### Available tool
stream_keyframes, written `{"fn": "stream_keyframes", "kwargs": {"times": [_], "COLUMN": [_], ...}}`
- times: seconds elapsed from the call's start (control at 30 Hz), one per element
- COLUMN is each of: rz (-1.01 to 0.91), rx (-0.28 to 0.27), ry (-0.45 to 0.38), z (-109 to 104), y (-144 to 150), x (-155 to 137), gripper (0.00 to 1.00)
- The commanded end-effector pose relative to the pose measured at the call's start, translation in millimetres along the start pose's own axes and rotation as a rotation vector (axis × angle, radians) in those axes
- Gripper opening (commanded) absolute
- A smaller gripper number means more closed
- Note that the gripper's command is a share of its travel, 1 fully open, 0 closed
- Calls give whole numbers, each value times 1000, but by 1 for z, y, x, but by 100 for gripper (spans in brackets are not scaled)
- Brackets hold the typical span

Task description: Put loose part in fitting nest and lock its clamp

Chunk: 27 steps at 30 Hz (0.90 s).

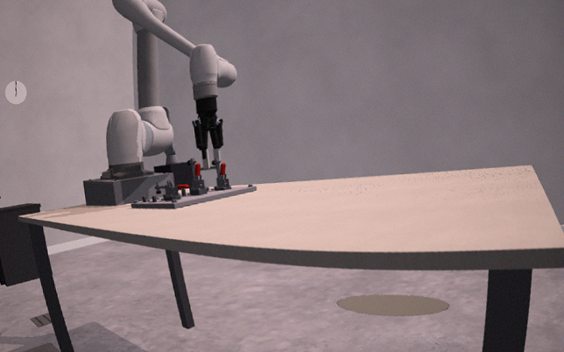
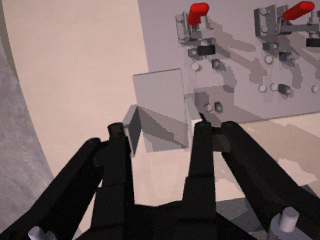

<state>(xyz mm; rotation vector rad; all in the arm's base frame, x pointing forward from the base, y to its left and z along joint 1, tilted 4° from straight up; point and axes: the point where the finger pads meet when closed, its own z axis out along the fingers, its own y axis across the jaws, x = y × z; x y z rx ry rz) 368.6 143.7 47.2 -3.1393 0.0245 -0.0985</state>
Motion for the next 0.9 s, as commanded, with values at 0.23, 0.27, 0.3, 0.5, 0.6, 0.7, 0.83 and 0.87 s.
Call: {"fn": "stream_keyframes", "kwargs": {"times": [0.23,0.27,0.3,0.5,0.6,0.7,0.83,0.87], "rz": [0,0,0,0,0,0,0,0], "rx": [1,1,1,1,1,1,1,1], "ry": [0,0,0,0,0,0,0,0], "z": [2,2,2,3,3,3,3,3], "y": [29,31,34,43,45,46,46,46], "x": [1,1,1,1,1,1,1,1], "gripper": [10,10,10,10,10,10,10,10]}}
